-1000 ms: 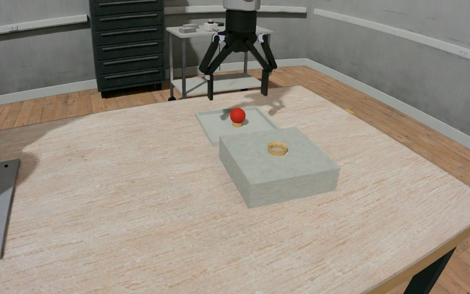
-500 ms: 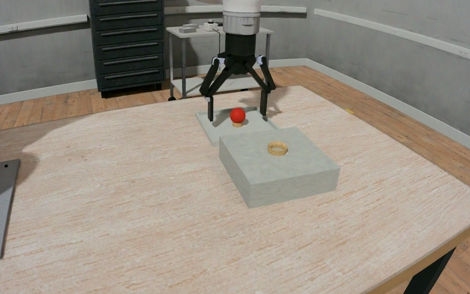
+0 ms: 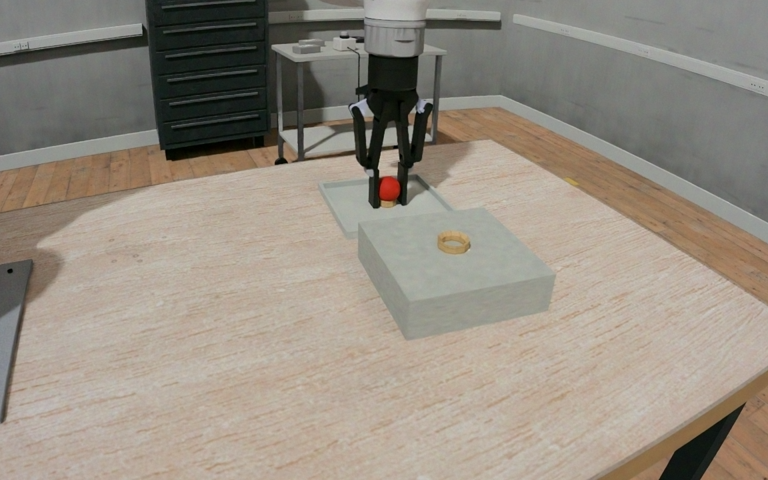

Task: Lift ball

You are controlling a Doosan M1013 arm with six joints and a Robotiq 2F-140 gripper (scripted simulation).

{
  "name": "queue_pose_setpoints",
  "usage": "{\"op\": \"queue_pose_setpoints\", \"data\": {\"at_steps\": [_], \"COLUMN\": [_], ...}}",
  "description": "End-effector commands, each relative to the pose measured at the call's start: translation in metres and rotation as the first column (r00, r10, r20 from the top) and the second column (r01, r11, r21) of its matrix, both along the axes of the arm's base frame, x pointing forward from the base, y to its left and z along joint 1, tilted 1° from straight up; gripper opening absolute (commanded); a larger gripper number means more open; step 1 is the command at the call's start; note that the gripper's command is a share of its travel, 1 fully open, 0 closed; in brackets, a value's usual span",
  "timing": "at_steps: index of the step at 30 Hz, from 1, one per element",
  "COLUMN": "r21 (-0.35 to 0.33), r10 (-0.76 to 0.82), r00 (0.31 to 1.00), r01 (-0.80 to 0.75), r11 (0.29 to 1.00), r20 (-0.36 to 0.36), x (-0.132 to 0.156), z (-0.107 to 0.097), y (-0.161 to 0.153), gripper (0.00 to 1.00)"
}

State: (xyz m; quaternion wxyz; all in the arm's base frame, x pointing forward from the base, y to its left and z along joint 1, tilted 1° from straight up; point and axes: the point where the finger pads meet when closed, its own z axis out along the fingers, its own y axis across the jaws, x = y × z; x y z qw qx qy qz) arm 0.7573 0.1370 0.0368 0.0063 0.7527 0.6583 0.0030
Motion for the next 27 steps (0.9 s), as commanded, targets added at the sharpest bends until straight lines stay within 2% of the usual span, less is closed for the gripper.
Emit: {"op": "queue_pose_setpoints", "data": {"at_steps": [1,5,7,12,14,27], "r21": [0.001,0.001,0.001,0.001,0.001,0.001], "r10": [0.000,0.000,0.000,0.000,0.000,0.000], "r00": [1.000,1.000,1.000,1.000,1.000,1.000], "r01": [0.000,0.000,0.000,0.000,0.000,0.000], "r11": [1.000,1.000,1.000,1.000,1.000,1.000], "r20": [0.001,0.001,0.001,0.001,0.001,0.001], "x": [0.000,0.000,0.000,0.000,0.000,0.000], "z": [0.001,0.001,0.009,0.063,0.077,0.080], "y": [0.000,0.000,0.000,0.001,0.001,0.001], "gripper": [0.10,0.10,0.10,0.10,0.10,0.10]}}
